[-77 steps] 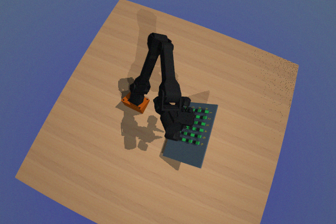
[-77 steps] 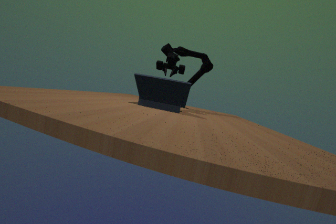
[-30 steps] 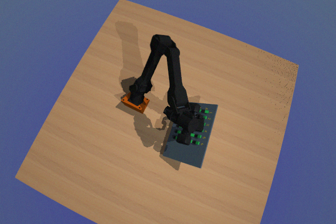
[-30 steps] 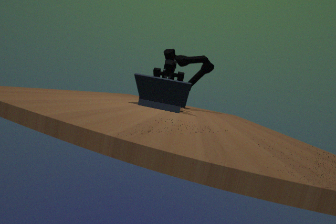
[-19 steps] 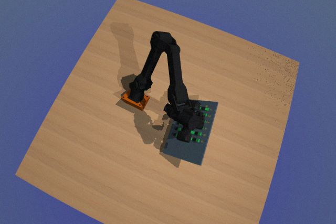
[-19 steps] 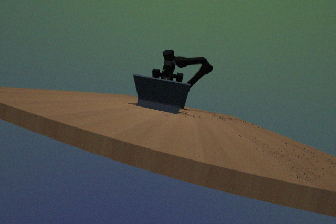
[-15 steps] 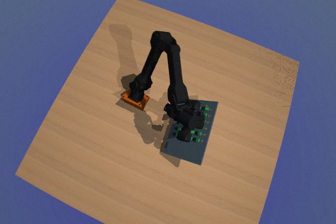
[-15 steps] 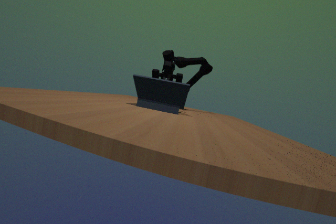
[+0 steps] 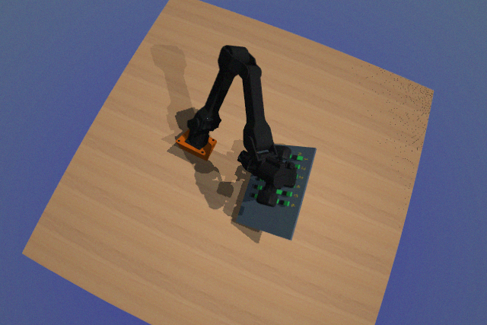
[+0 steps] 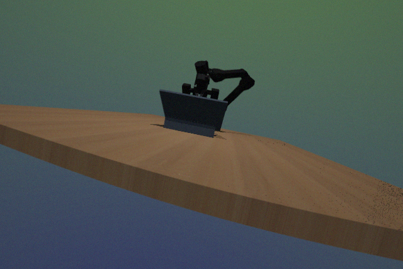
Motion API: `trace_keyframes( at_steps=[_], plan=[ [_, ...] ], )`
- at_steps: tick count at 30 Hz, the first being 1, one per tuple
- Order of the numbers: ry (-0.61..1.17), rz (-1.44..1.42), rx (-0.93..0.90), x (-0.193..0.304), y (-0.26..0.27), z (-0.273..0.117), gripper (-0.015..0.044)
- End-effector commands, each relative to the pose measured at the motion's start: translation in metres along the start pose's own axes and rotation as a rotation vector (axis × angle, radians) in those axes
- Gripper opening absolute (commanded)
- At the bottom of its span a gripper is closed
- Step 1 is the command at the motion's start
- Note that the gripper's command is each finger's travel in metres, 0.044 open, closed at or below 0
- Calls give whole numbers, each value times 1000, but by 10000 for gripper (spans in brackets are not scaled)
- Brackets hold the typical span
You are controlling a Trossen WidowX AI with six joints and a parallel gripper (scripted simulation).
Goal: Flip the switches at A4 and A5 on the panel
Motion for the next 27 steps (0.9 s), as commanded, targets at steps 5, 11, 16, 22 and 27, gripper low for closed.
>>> trace_keyframes(
  at_steps=[5,11,16,22,27],
  plan=[
    [0,2,3,0,0,2,0],
    [0,2,3,0,0,3,0],
    [0,2,3,0,0,3,0],
    [24,1,15,-3,-2,-46,0],
    [28,3,12,-3,0,-62,0]
  ],
)
Point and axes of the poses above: the point midway between the two fingers, 35 mm back from their tips, its own z axis out along the fingers, its own y axis across the jaws, x = y × z, the point moved 2 cm from there along -z, back along the fingers, and after that the axes turned 13 degrees about z, right-handed, at the moved point
